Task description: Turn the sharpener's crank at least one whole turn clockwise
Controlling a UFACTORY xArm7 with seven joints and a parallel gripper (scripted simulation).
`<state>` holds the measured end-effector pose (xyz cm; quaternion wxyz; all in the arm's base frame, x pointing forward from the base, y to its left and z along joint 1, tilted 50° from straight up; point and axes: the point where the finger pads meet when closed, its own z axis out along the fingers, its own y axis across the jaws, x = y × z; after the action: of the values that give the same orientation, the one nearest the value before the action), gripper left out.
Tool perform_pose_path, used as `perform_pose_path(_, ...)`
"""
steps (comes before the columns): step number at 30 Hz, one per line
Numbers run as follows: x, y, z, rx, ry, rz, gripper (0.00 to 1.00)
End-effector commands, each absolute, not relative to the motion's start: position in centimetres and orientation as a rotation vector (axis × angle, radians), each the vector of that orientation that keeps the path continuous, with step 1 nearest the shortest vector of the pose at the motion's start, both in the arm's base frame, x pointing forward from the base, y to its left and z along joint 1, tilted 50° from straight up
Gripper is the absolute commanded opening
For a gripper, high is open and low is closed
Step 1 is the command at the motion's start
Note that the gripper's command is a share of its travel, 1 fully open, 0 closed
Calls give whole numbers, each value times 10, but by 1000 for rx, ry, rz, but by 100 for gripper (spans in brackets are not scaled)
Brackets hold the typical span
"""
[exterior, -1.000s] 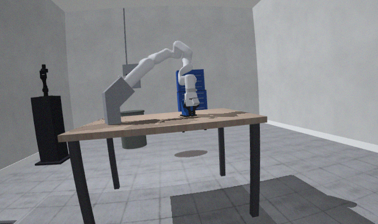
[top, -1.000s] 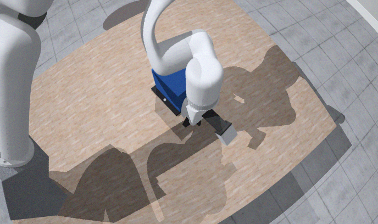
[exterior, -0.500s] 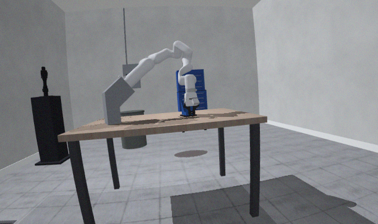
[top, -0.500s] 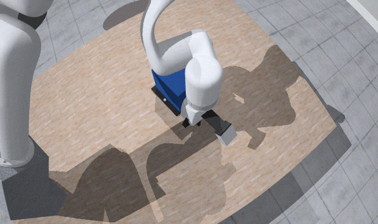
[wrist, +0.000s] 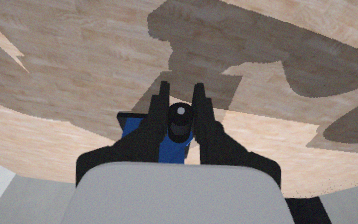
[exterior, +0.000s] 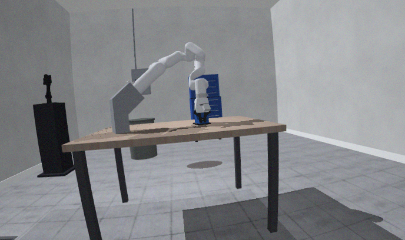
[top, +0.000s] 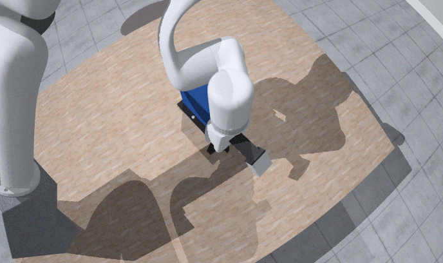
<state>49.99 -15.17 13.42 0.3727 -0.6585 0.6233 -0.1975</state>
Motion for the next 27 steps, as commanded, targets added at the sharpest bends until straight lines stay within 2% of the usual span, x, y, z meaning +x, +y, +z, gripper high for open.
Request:
perform_pose_path(1, 487, -155, 135, -1684, 1598, -510, 0)
perform_pose_path(27, 455, -163, 151, -1684, 1598, -510, 0)
